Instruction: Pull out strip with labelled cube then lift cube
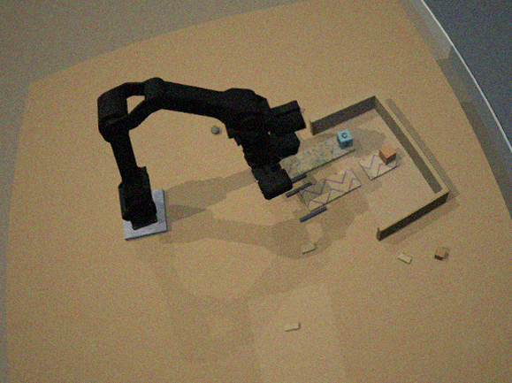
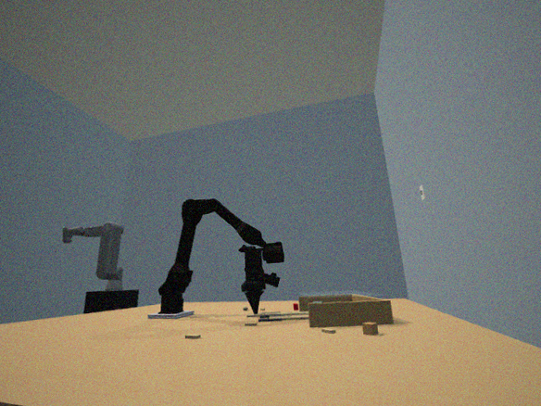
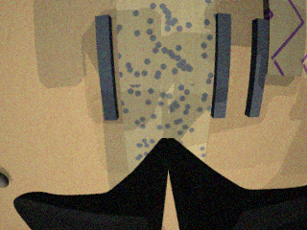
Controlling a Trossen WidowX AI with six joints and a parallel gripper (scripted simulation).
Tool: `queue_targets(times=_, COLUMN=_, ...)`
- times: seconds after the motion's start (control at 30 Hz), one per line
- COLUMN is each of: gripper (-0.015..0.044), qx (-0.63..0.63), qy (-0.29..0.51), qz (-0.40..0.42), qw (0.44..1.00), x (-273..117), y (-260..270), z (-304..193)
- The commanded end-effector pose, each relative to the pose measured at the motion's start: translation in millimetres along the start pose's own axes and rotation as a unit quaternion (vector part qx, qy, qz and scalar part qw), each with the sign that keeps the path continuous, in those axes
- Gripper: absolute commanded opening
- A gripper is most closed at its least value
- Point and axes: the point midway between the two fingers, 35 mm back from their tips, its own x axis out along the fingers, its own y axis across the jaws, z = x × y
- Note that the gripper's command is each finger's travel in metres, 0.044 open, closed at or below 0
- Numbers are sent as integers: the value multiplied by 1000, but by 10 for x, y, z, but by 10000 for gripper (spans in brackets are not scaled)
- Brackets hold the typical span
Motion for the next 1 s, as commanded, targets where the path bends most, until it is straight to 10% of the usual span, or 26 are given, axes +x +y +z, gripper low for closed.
queue_targets(times=0.0, gripper=0, qx=-2, qy=12, qz=3, qw=1000, x=49, y=11, z=-126)
queue_targets(times=0.97, gripper=0, qx=-2, qy=13, qz=2, qw=1000, x=42, y=4, z=-567)
